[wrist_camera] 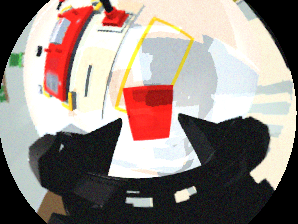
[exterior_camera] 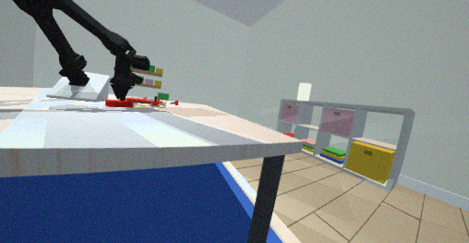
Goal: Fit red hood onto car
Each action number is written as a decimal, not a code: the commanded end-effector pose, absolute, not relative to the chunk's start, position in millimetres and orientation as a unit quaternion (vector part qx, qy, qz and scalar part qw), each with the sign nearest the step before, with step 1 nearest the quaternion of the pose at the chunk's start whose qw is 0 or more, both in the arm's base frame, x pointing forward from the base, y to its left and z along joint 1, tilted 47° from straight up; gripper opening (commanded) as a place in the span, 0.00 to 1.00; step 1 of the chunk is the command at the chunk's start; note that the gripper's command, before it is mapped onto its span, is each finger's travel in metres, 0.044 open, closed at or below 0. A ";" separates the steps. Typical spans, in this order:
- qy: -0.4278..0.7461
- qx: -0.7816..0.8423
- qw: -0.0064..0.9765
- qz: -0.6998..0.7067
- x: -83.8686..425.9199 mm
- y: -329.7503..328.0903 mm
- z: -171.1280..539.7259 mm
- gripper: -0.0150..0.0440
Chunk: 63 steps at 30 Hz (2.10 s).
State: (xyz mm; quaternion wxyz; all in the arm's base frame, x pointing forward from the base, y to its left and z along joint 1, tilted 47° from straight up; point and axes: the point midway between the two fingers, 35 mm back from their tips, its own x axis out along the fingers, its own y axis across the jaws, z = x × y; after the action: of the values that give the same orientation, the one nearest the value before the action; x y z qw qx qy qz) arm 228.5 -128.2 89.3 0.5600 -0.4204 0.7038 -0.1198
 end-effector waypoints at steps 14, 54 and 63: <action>0.704 -0.423 0.557 -0.120 228.0 -134.6 83.5 1.00; 0.704 -0.422 0.559 -0.120 227.5 -141.8 77.1 0.63; 0.704 -0.422 0.559 -0.120 227.9 -129.6 88.2 0.25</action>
State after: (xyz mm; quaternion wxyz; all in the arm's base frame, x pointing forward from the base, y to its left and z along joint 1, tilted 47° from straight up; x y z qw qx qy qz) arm 225.2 -135.0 80.2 0.5542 -0.4205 0.7090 -0.1159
